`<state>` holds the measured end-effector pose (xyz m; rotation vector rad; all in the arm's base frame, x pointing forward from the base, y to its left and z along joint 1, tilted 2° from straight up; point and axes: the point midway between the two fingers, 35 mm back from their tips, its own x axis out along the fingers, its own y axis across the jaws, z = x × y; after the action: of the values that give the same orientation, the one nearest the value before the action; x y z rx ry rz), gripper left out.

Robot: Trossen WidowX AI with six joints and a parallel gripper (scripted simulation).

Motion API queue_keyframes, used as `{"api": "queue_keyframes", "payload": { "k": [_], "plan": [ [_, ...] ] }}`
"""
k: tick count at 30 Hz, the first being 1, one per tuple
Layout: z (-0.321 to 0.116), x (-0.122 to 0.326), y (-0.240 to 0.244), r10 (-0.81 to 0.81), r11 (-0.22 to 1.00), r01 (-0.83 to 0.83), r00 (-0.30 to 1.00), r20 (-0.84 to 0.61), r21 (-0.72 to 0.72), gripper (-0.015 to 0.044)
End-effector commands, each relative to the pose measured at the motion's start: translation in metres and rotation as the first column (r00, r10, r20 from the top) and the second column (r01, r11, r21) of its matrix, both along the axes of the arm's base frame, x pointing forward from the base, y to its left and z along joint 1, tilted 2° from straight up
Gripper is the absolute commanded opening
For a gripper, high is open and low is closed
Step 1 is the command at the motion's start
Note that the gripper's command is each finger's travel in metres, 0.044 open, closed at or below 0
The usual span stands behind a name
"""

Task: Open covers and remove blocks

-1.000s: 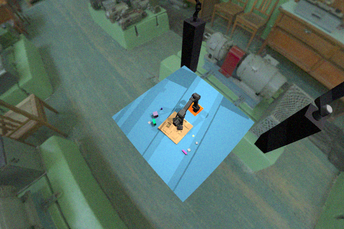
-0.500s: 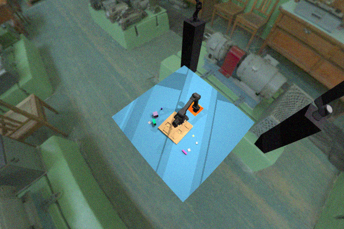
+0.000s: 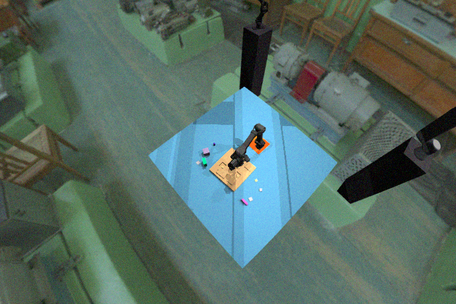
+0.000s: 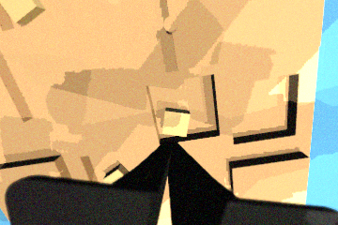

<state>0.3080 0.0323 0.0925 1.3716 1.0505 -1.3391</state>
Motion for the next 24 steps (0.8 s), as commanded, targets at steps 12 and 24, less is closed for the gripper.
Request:
{"api": "queue_keyframes", "payload": {
  "k": [12, 24],
  "plan": [
    [-0.027, -0.002, -0.002, -0.003, 1.000, 0.003, 1.000, -0.013, -0.006, 0.0000],
    [-0.034, -0.002, -0.002, -0.003, 1.000, 0.003, 1.000, -0.013, -0.006, 0.0000]
  ]
}}
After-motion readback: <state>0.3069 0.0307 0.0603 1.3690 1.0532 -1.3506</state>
